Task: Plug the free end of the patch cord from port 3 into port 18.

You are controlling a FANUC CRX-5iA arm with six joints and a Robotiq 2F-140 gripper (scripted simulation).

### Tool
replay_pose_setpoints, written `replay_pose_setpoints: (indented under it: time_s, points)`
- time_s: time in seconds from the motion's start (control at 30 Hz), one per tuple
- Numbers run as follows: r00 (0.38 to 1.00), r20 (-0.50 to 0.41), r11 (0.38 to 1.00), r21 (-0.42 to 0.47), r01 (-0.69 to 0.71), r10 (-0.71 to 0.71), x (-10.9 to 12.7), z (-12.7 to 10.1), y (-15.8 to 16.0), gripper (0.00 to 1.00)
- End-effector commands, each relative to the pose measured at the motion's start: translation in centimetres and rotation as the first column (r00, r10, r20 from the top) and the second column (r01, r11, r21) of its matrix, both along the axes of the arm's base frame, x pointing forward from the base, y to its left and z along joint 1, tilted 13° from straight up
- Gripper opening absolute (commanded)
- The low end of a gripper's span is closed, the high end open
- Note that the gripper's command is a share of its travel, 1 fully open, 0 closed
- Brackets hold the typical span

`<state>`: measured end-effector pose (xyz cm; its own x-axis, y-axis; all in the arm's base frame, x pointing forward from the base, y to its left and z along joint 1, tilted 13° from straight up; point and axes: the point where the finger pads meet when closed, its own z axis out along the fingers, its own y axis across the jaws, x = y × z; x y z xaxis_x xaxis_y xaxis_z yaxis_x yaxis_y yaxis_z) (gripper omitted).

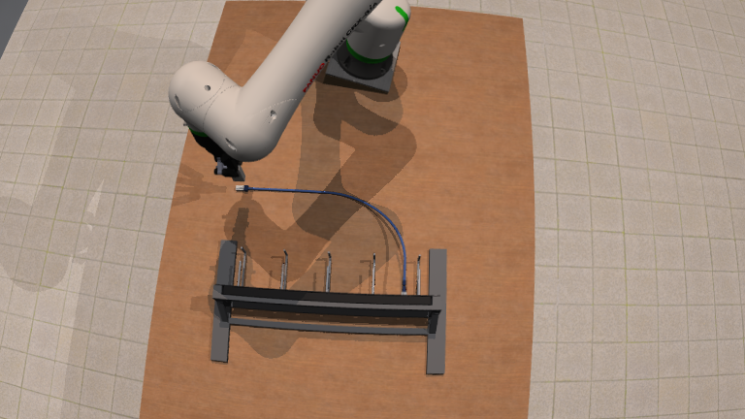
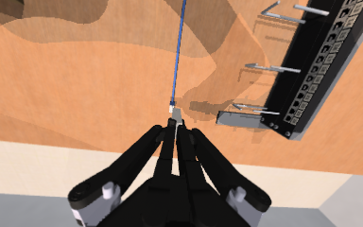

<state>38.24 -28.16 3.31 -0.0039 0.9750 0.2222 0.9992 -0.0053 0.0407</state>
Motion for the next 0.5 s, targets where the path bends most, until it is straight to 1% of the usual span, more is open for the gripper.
replay_pose_setpoints:
  time_s: [0.0, 0.1, 0.2, 0.33, 0.47]
  points:
    - [1.000, 0.000, 1.000, -0.001, 0.001, -0.001, 0.2, 0.1, -0.1, 0.00]
    - [1.000, 0.002, 1.000, -0.011, 0.004, -0.004, 1.5, 0.7, -0.6, 0.00]
    - [1.000, 0.006, 1.000, -0.027, 0.009, -0.009, 3.7, 1.7, -1.3, 0.00]
    - [1.000, 0.014, 0.998, -0.058, 0.022, -0.021, 7.9, 3.8, -2.4, 0.00]
    - [0.999, 0.025, 0.996, -0.084, 0.036, -0.034, 11.5, 5.6, -3.1, 0.00]
